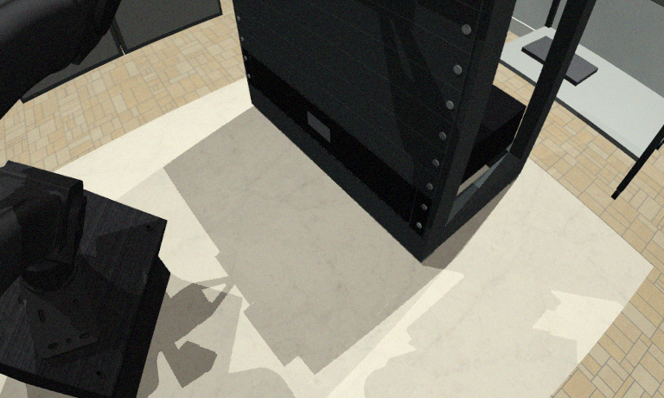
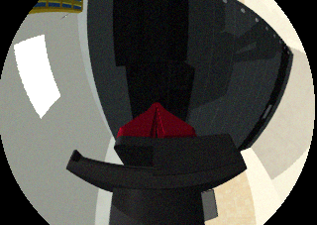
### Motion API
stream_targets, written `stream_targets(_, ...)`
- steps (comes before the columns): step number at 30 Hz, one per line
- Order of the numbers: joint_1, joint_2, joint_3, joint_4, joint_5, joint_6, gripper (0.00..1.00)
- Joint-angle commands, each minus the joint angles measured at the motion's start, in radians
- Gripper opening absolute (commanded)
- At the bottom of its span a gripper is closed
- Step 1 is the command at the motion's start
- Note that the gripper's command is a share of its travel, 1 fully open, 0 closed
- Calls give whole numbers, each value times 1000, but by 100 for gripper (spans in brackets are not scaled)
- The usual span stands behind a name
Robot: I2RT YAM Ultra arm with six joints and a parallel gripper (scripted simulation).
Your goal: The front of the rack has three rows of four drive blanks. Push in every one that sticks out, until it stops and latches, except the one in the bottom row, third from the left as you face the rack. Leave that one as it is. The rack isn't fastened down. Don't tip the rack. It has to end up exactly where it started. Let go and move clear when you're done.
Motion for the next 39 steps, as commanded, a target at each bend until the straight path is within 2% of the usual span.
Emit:
stream_targets(1, -18, 32, 48, -28, -38, 10, 0)
stream_targets(22, -66, 85, 90, -37, -80, 41, 0)
stream_targets(39, -65, 101, 101, -34, -84, 38, 0)
